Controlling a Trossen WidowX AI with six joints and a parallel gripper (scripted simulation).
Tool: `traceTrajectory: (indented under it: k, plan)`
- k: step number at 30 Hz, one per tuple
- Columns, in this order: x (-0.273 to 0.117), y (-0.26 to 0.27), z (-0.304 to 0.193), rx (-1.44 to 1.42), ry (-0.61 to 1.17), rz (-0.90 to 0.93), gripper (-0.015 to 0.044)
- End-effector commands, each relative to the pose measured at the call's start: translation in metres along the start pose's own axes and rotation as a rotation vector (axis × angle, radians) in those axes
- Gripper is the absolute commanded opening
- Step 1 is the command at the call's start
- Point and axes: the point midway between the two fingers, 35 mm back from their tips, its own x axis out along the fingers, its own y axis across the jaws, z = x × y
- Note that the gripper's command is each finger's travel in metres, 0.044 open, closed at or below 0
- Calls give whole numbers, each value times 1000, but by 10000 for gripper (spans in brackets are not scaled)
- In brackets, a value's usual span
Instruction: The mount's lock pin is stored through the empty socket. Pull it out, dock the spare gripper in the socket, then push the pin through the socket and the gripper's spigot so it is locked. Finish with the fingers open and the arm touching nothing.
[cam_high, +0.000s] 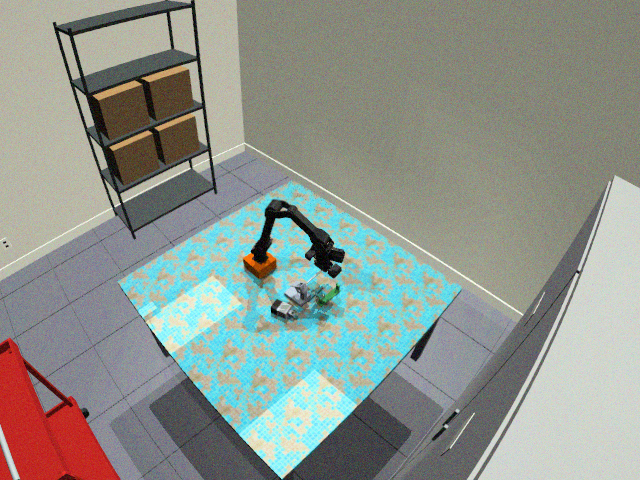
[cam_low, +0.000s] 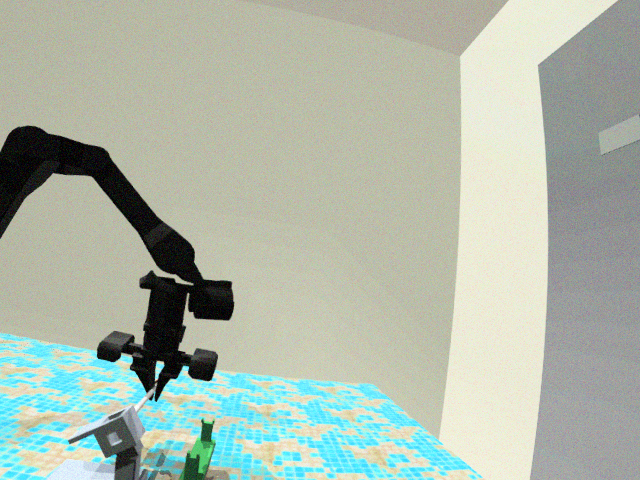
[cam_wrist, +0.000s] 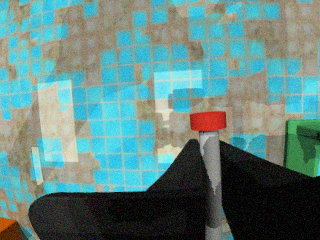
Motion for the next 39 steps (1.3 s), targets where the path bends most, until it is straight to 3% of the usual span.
traceTrajectory:
  k: [1,39]
  plan:
    - [-1,-2,4,1,3,-2,0]
    - [-20,7,12,18,28,68,0]
